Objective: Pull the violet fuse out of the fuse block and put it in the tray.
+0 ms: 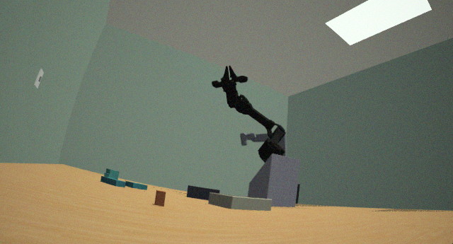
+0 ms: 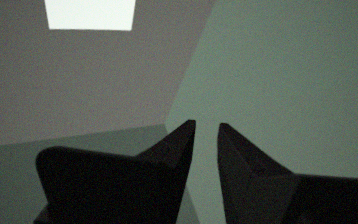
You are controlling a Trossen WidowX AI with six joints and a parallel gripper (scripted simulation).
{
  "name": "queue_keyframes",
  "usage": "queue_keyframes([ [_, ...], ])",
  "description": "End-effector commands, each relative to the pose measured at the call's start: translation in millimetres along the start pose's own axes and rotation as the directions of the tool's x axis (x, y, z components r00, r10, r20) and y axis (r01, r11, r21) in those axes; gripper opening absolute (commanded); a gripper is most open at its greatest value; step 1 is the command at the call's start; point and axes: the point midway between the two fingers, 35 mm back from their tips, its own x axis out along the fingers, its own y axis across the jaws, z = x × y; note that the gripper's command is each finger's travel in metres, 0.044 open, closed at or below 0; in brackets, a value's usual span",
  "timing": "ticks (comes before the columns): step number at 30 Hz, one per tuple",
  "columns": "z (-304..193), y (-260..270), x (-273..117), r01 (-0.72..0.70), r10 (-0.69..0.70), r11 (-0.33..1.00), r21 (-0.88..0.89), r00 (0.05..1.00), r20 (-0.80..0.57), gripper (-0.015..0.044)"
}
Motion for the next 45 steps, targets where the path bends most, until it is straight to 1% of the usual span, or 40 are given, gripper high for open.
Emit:
queue_keyframes([
  [1,-18.6,-49.6,15.4,0.13,-0.131,0.991,-0.007,0.991,-0.033,0.0064],
  [7,-67.4,-130.9,32.9,0.331,-0.335,0.942,-0.051,0.932,-0.136,0.0064],
  [13,-128.2,-199.1,36.2,0.481,-0.502,0.865,-0.145,0.819,-0.277,0.0064],
  [18,-193.8,-256.0,24.7,0.567,-0.626,0.776,-0.274,0.645,-0.438,0.0064],
  [23,-262.0,-298.0,-0.5,0.562,-0.693,0.706,-0.432,0.42,-0.586,0.0064],
  [26,-302.2,-315.7,-22.4,0.508,-0.707,0.68,-0.528,0.263,-0.657,0.0064],
  [29,-339.8,-327.7,-47.7,0.42,-0.7,0.674,-0.608,0.099,-0.707,0.0064],
  [32,-374.0,-334.4,-75.4,0.303,-0.676,0.686,-0.661,-0.068,-0.734,0.0064],
  [35,-408.9,-336.5,-109.9,0.148,-0.629,0.724,-0.674,-0.26,-0.733,0.0064],
  [38,-437.8,-333.2,-145.7,-0.02,-0.57,0.778,-0.628,-0.442,-0.692,0.0064],
  [41,-459.6,-325.9,-180.4,-0.179,-0.508,0.837,-0.516,-0.603,-0.615,0.0064],
  [43,-470.8,-319.7,-201.4,-0.268,-0.471,0.871,-0.411,-0.692,-0.547,0.0064],
  [45,-477.2,-315.1,-214.4,-0.319,-0.449,0.889,-0.328,-0.744,-0.495,0.0064],
])
